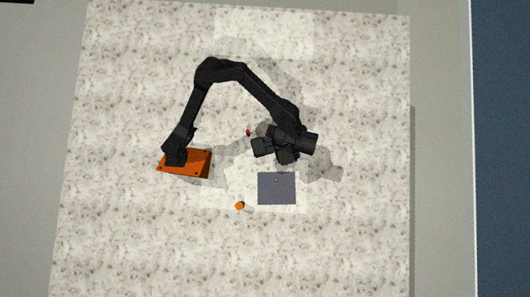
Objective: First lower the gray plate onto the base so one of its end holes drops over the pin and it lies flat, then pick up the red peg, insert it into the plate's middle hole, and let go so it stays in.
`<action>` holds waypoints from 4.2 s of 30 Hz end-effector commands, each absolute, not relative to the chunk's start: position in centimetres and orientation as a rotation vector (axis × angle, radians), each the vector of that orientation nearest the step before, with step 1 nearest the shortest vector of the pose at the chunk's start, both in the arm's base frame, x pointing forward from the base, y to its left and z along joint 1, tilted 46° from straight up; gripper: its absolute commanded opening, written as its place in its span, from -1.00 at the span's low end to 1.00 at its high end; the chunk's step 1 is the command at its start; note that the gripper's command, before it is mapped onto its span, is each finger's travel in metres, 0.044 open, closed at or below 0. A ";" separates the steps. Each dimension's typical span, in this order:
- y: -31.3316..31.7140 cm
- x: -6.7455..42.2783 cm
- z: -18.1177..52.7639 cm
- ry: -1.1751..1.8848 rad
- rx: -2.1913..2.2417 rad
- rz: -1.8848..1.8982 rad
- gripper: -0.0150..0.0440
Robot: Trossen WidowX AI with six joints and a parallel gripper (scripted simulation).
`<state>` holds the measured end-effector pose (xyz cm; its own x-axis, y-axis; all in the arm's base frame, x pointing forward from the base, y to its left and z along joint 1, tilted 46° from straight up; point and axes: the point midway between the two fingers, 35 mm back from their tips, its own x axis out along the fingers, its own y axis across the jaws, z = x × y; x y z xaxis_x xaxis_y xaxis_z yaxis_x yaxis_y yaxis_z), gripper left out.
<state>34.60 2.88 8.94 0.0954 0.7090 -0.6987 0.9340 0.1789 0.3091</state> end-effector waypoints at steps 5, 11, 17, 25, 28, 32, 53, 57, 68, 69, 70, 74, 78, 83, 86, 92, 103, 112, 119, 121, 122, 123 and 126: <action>1.2 34.0 11.1 1.660 1.579 -0.352 -0.49; 0.3 33.6 12.2 1.661 1.581 -0.349 -0.49; -0.1 34.0 11.2 1.661 1.579 -0.348 -0.49; -0.9 34.9 8.9 1.659 1.575 -0.344 -0.49; -1.2 35.2 8.0 1.659 1.573 -0.343 -0.49; -1.6 35.5 6.8 1.658 1.571 -0.341 -0.49; -3.6 36.5 0.2 1.656 1.561 -0.330 -0.49; -3.9 36.5 -1.1 1.656 1.559 -0.328 -0.49; -4.7 36.5 -4.1 1.655 1.555 -0.322 -0.49; -4.7 36.5 -4.1 1.655 1.555 -0.322 -0.49; -4.7 36.5 -4.1 1.655 1.555 -0.322 -0.49; -4.7 36.5 -4.1 1.655 1.555 -0.322 -0.49; -4.7 36.5 -4.1 1.655 1.555 -0.322 -0.49; -4.7 36.5 -4.1 1.655 1.555 -0.322 -0.49; -4.7 36.5 -4.1 1.655 1.555 -0.322 -0.49; -4.7 36.5 -4.1 1.655 1.555 -0.322 -0.49; -3.6 36.7 -5.3 1.655 1.556 -0.322 -0.49; -3.0 36.8 -5.9 1.655 1.556 -0.321 -0.49; -2.2 36.9 -6.7 1.655 1.556 -0.321 -0.49; -1.9 36.9 -6.9 1.656 1.556 -0.321 -0.49; -1.9 36.9 -6.9 1.656 1.556 -0.321 -0.49; -1.9 36.9 -7.0 1.656 1.556 -0.321 -0.49; -2.2 37.0 -6.6 1.653 1.548 -0.317 -0.49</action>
